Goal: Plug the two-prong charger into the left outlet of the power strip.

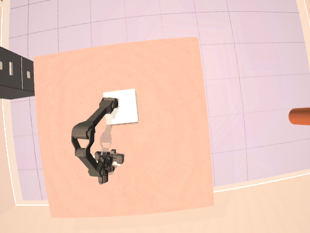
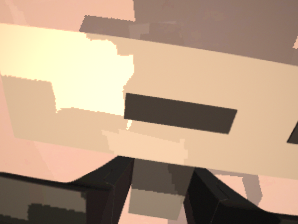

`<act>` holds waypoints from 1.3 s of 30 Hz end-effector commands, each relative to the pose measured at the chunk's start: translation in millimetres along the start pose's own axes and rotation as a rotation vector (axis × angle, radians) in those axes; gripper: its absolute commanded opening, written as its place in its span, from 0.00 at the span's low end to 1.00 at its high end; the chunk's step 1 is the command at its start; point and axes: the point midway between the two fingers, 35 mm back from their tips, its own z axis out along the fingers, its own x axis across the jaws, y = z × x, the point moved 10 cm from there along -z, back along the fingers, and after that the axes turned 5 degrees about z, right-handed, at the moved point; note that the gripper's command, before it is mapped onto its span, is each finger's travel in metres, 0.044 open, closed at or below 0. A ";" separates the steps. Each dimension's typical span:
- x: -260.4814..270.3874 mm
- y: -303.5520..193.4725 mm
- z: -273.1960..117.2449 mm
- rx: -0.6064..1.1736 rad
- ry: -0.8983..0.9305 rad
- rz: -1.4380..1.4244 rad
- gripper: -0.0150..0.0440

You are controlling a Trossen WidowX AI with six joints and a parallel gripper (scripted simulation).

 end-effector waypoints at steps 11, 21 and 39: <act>0.0 3.4 -0.2 -0.030 0.000 0.001 0.25; 0.0 3.6 -1.5 -0.030 0.000 0.001 0.25; 0.0 3.9 -3.9 -0.030 0.000 0.001 0.25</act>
